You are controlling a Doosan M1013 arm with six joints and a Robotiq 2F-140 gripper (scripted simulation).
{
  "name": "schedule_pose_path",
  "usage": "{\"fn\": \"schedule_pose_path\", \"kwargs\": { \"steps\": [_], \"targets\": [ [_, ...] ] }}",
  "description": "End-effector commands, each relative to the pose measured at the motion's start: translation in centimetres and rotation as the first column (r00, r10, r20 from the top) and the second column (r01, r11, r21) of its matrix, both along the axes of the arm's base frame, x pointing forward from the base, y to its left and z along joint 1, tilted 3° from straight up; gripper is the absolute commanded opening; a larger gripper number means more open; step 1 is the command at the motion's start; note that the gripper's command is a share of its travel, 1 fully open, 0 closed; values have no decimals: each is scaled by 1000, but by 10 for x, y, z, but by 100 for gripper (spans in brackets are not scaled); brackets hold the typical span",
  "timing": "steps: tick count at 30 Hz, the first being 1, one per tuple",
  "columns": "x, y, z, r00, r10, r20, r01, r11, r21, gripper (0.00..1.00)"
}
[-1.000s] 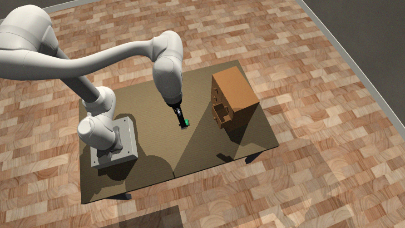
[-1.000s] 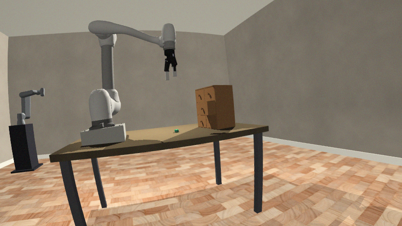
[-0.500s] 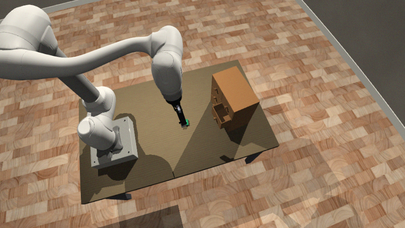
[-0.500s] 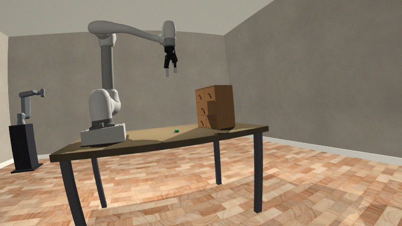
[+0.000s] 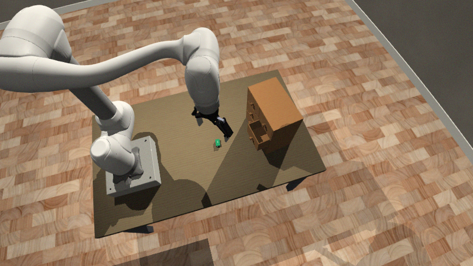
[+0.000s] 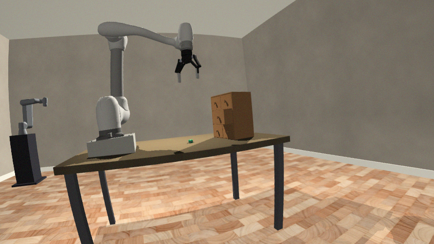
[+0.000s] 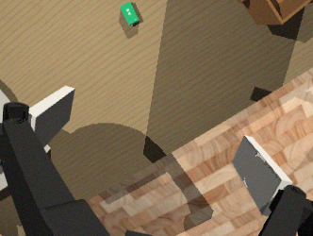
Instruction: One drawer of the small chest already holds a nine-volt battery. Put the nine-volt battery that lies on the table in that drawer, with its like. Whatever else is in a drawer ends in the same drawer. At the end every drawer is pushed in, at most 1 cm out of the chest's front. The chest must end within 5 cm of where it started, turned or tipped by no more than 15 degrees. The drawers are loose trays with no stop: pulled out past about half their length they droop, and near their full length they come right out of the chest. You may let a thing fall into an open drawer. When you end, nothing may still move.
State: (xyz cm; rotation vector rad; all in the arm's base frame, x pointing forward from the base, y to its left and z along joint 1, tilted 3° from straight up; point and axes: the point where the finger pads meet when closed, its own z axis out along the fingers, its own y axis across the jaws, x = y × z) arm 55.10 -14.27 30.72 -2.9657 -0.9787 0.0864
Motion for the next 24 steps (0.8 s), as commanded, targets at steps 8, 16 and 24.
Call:
{"fn": "schedule_pose_path", "kwargs": {
  "steps": [8, 16, 24],
  "targets": [
    [48, 1, -1, 807, 590, 15, -590, 806, 32, 100],
    [74, 3, -4, 520, 854, 24, -854, 519, 37, 100],
    [99, 6, -7, 156, 987, 33, -987, 154, 41, 100]
  ]
}}
